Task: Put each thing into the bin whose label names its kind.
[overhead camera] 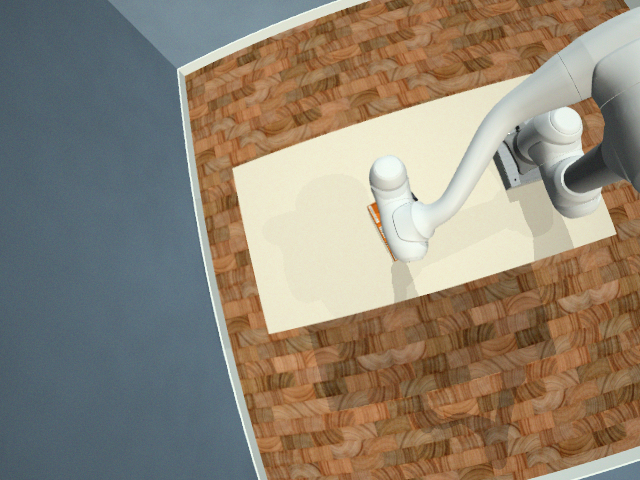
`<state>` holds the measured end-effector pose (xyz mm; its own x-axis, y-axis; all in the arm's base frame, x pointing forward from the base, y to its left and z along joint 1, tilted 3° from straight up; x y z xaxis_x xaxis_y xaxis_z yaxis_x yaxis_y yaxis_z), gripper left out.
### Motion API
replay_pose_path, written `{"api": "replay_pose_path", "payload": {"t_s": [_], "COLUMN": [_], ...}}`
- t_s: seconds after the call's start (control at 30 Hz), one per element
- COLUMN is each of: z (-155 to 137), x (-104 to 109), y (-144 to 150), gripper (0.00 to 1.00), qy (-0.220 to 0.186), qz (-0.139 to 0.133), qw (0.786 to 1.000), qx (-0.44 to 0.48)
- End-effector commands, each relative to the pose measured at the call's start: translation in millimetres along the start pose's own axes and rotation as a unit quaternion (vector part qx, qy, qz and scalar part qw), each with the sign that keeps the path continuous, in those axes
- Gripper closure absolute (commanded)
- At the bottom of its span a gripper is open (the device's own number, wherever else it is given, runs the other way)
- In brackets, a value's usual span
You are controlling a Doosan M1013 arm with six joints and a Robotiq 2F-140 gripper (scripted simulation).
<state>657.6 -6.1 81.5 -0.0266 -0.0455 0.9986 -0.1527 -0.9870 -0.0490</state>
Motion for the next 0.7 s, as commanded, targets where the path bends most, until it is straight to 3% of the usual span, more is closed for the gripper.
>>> {"api": "replay_pose_path", "payload": {"t_s": [0.0, 0.53, 0.67], "z": [17.3, 13.4, 13.4], "x": [-0.1, -0.1, -8.1], "y": [-0.2, -0.2, -0.2], "gripper": [0.79, 0.79, 0.79], "qy": [0.000, 0.000, 0.000], "qz": [0.000, 0.000, 0.000], "qw": [1.000, 1.000, 1.000], "qx": [0.000, 0.000, 0.000]}}
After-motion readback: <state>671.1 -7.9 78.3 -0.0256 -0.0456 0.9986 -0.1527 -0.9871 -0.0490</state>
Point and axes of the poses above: the point where the finger pads meet when closed, its own x axis back along the fingers, its own y axis across the jaws, z = x × y, the point moved 3 cm from there along x, back along the fingers, and after that the axes turned 13 degrees about -x, right-handed, at the moved point
